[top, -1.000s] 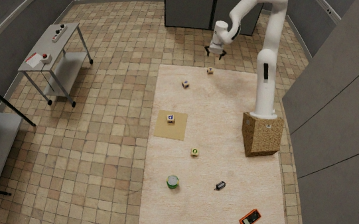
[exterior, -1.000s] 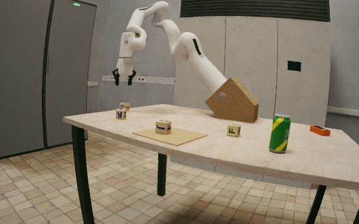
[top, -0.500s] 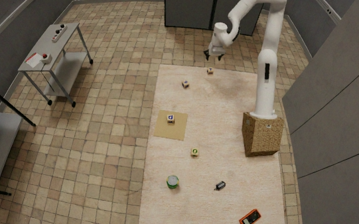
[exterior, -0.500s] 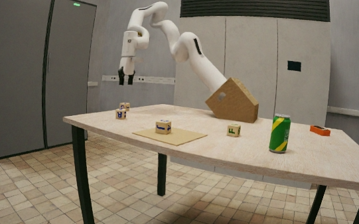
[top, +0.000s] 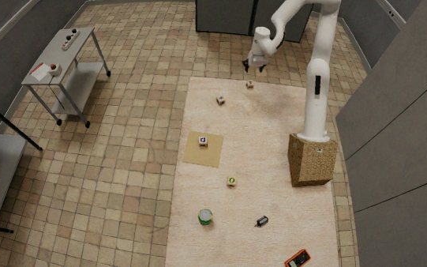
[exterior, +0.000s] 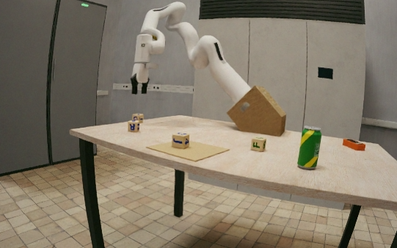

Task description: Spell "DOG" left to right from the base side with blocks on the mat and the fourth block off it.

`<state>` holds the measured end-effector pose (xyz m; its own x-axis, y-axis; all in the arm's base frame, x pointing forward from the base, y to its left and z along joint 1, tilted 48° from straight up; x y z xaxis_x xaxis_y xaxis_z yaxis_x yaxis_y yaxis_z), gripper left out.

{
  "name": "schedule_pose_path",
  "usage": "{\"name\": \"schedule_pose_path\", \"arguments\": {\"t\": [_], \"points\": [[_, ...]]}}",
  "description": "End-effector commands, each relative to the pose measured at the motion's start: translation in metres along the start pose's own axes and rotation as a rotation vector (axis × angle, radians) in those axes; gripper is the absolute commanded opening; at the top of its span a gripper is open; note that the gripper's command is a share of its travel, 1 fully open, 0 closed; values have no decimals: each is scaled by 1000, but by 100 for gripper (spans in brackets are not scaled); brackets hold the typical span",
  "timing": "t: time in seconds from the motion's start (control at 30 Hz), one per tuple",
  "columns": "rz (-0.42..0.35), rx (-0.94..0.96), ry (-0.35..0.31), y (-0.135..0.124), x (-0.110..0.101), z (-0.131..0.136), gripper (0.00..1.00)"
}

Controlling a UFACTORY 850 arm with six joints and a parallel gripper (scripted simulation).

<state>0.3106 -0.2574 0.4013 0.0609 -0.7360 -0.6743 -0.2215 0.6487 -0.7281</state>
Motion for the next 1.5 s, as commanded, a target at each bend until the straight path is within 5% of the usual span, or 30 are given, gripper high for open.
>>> {"name": "schedule_pose_path", "arguments": {"t": [0.0, 1.47], "points": [[-1, 15, -1, 0, 0, 0, 100], [-1, 1243, -1, -2, 30, 0, 100]]}}
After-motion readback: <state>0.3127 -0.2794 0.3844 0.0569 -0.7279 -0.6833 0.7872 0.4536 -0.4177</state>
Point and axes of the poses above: the point where the finger pads meet when closed, its own x axis out along the fingers, its own z axis across the jaws, y = z × x, the point moved 6 cm from there along -x, back along the fingers, and after that the axes turned 4 degrees about -x, right-handed, at the moved point
